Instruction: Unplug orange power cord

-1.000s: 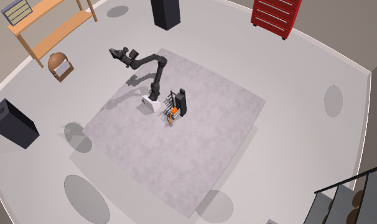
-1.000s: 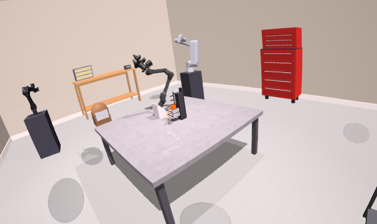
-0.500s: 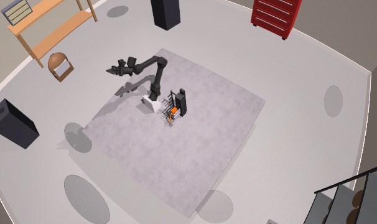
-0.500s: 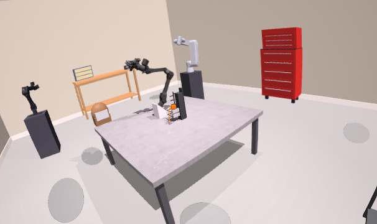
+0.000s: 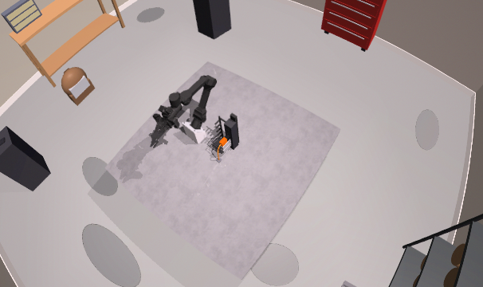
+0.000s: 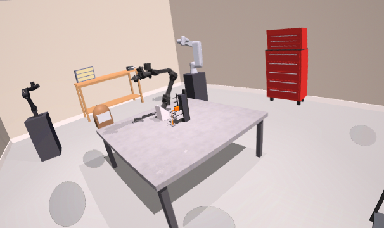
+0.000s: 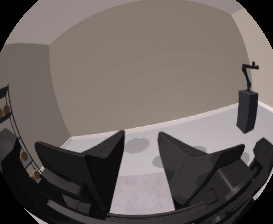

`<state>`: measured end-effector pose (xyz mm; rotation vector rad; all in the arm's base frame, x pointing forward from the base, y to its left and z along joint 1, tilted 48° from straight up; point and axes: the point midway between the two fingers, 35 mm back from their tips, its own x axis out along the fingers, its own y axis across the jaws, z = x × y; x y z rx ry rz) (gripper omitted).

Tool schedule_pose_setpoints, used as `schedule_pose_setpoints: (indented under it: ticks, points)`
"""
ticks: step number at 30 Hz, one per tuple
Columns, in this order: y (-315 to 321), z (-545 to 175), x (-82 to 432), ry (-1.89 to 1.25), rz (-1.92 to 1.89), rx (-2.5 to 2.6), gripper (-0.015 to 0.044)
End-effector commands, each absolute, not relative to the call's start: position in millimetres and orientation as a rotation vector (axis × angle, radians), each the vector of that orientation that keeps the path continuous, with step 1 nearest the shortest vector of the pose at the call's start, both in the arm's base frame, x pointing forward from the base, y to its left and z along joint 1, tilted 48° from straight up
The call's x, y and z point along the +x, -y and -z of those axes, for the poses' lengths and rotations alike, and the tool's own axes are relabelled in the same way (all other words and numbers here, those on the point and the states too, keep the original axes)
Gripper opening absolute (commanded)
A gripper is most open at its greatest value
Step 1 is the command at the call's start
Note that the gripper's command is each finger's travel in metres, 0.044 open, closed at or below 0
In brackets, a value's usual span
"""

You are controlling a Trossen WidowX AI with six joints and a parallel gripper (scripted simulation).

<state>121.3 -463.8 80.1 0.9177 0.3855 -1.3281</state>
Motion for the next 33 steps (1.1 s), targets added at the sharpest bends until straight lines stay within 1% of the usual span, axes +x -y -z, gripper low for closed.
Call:
schedule_pose_setpoints:
  ticks: [1, 6, 12, 18, 24, 27, 33]
  points:
    - [429.6, -58.6, 162.1, -0.518, 1.208, 1.040, 0.0160]
    - [363.4, -30.9, 211.7, -0.746, 1.035, 1.210, 0.0160]
    - [272.5, -13.7, 249.8, -1.045, 0.853, 1.394, 0.0160]
    - [176.7, -15.6, 265.5, -1.381, 0.713, 1.556, 0.0160]
    - [89.5, -36.3, 263.0, -1.741, 0.644, 1.681, 0.0160]
    - [72.1, -43.0, 261.0, -1.822, 0.642, 1.703, 0.0160]
    - [72.8, -42.3, 260.9, -1.822, 0.642, 1.703, 0.0160]
